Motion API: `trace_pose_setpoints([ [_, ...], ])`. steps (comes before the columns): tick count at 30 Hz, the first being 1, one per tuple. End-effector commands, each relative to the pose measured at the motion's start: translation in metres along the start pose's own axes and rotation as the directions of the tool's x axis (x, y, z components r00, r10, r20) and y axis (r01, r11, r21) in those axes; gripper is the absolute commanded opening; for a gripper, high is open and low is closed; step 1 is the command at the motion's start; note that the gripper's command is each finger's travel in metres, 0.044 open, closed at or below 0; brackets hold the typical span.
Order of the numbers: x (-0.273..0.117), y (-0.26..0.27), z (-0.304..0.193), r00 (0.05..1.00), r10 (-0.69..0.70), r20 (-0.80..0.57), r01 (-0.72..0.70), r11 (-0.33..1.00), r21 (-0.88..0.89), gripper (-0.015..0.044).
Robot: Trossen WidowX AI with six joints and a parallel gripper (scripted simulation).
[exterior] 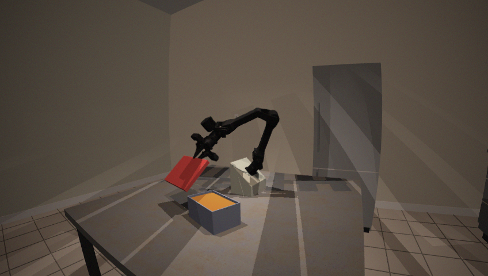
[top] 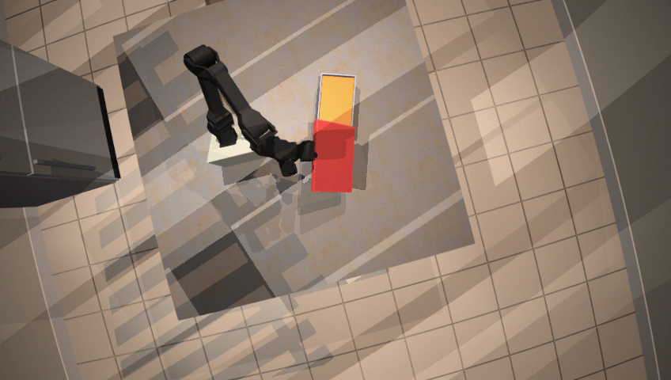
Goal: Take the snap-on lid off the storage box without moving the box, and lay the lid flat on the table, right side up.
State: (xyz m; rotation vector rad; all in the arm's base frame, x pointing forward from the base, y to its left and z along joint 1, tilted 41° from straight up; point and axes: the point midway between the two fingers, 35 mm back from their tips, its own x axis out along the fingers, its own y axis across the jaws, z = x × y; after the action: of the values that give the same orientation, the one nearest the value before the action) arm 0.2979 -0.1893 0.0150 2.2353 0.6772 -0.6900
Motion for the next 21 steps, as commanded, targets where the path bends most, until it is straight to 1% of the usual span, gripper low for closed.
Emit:
trace_pose_setpoints([
  [1, -0.003, 0.005, 0.008, 1.0, 0.016, -0.001, -0.016, 1.0, -0.01, 0.0],
  [21, -0.007, 0.004, 0.049, 1.0, 0.016, 0.002, -0.016, 1.0, -0.012, 0.0],
])
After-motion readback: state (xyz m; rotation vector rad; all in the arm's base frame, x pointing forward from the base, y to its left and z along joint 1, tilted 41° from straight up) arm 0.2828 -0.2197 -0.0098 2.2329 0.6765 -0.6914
